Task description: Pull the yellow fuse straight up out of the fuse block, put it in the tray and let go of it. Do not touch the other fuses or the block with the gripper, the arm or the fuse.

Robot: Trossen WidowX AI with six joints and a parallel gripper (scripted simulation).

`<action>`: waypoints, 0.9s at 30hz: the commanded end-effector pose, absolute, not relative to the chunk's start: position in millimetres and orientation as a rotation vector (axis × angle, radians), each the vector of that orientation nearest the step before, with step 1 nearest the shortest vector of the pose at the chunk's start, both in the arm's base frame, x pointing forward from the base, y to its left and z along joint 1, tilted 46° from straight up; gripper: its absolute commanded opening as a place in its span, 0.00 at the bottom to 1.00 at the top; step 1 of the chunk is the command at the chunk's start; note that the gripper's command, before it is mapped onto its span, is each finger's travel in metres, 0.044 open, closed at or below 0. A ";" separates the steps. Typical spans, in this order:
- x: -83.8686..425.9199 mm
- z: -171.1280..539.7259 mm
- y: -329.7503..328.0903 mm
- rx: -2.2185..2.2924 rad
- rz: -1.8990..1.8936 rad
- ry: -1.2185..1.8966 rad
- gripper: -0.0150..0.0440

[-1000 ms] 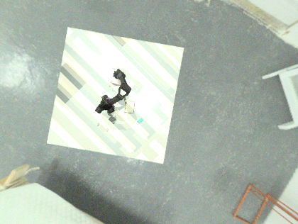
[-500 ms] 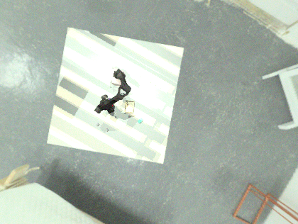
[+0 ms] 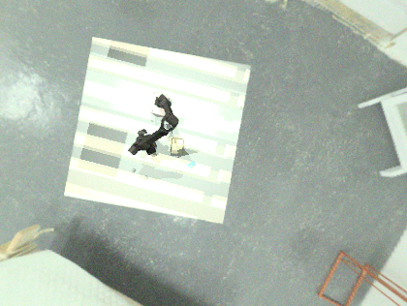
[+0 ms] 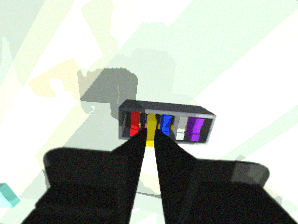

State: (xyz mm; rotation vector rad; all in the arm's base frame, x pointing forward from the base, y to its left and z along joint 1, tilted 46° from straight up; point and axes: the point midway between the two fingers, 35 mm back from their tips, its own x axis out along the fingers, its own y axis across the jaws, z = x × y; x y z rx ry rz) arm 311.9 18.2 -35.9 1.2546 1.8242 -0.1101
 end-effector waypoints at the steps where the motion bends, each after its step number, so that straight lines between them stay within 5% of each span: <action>1: 313.5 -33.1 15.8 1.245 -0.108 1.819 0.25; 27: 314.2 -24.0 6.7 1.248 -0.109 1.820 0.25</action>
